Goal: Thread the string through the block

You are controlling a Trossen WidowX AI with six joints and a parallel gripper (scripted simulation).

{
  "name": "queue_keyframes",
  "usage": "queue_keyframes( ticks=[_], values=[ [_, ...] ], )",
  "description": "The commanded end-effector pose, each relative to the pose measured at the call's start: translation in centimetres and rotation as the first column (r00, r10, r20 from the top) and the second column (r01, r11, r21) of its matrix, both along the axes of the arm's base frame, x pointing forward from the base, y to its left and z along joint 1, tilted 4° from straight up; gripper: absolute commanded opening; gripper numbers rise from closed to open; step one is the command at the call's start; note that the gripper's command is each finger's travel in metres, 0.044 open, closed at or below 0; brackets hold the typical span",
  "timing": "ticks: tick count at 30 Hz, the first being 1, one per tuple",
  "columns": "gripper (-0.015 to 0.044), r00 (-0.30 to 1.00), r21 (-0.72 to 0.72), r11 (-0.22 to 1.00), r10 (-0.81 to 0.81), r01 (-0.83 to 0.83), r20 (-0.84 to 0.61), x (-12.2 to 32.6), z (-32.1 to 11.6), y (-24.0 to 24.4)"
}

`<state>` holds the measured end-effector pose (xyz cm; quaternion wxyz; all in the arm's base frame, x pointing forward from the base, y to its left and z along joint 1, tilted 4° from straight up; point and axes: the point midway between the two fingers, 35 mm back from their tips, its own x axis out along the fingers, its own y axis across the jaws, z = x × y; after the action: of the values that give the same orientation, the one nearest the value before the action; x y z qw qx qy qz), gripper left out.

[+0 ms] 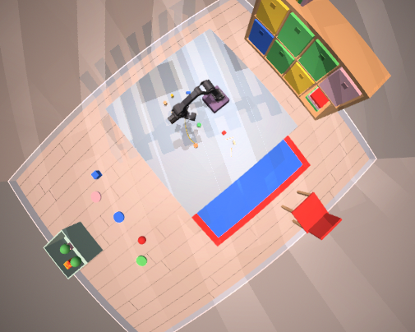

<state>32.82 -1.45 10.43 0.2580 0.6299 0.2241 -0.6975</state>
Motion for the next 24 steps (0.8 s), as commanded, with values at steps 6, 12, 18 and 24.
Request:
queue_keyframes(
  ticks=[6,12,18,24],
  values=[
    [0.0000,1.000,-0.030,1.000,-0.009,0.008,-0.022,0.2,0.9,0.5],
    [0.0000,0.999,-0.047,0.999,-0.013,0.011,-0.036,0.2,1.5,1.0],
    [0.0000,0.999,-0.065,0.998,-0.017,0.013,-0.050,0.2,2.2,1.4],
    [0.0000,0.998,-0.084,0.996,-0.021,0.015,-0.063,0.2,2.9,1.9]
  ],
)
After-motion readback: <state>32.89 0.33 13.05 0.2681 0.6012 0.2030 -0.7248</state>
